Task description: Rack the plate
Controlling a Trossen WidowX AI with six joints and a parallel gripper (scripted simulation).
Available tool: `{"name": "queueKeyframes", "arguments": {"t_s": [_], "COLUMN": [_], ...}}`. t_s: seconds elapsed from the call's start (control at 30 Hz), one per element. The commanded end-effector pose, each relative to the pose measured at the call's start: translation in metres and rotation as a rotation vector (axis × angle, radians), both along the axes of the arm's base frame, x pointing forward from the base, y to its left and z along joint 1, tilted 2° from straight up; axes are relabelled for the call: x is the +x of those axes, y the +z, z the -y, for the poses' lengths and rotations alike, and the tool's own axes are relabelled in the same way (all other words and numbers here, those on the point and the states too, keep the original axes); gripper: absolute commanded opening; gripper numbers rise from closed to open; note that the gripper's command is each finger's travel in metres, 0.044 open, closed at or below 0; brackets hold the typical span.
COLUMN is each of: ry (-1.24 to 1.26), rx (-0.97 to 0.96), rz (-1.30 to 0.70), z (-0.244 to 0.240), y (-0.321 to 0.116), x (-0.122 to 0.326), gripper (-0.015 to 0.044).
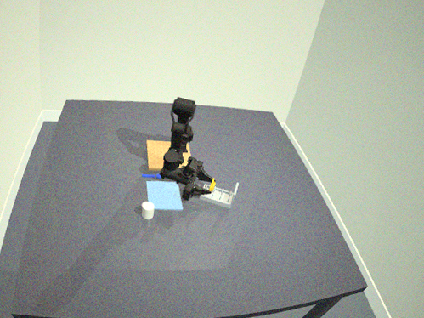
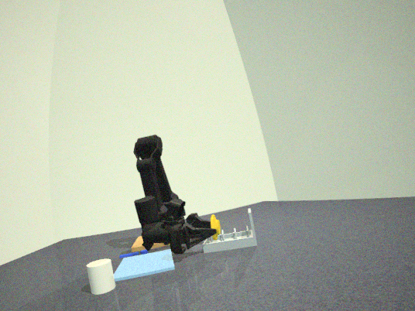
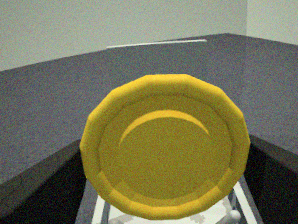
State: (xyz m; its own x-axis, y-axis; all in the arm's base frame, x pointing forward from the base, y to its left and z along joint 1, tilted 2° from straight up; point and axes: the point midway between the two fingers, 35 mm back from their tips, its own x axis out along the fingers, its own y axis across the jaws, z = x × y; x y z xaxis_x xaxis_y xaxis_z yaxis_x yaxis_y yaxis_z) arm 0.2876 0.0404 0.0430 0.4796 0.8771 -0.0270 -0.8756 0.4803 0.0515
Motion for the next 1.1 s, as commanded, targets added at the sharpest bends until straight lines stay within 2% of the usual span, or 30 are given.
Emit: {"name": "queueKeyframes", "arguments": {"t_s": [0.0, 0.1, 0.6, 0.83, 1.07], "ry": [0.000, 0.000, 0.000, -0.001, -0.004], "rx": [0.003, 0.003, 0.000, 0.001, 0.011], "rz": [-0.005, -0.005, 0.000, 0.004, 0.041], "z": [0.000, 0.000, 0.000, 0.001, 0.004], "y": [0.000, 0.000, 0.000, 0.007, 0.080], "x": [0.000, 0.000, 0.000, 0.002, 0.006], "gripper": [0.0000, 0.0000, 0.0394, 0.0400, 0.0400]}}
